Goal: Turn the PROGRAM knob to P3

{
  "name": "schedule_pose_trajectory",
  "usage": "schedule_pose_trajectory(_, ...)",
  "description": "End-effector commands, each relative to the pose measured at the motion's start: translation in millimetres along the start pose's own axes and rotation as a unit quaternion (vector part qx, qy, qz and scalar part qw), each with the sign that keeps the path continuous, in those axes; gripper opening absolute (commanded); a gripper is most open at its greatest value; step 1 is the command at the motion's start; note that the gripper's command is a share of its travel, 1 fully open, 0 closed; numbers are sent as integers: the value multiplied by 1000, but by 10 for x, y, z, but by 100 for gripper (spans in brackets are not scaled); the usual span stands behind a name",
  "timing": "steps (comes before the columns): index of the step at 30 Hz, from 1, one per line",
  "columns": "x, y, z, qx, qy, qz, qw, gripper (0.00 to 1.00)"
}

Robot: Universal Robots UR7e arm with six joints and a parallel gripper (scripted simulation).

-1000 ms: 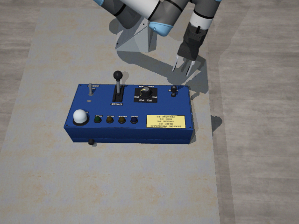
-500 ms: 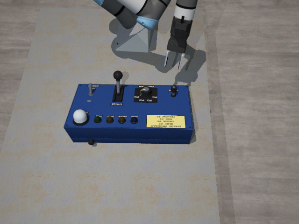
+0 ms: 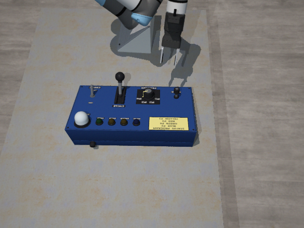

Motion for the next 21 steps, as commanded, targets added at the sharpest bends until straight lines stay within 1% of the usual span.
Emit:
schedule_pose_trajectory(1, -35, 13, 36, 2, 1, 5, 1000, 100)
schedule_pose_trajectory(21, -54, 18, 53, 3, 2, 7, 1000, 100)
Point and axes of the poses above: the point where the finger pads meet when closed, its own y axis back along the fingers, its own z axis across the jaws, x = y × z, the point moved 7 cm from there along y, back along the fingers, and after that the axes turned 14 degrees about y, right-handed, at the moved point
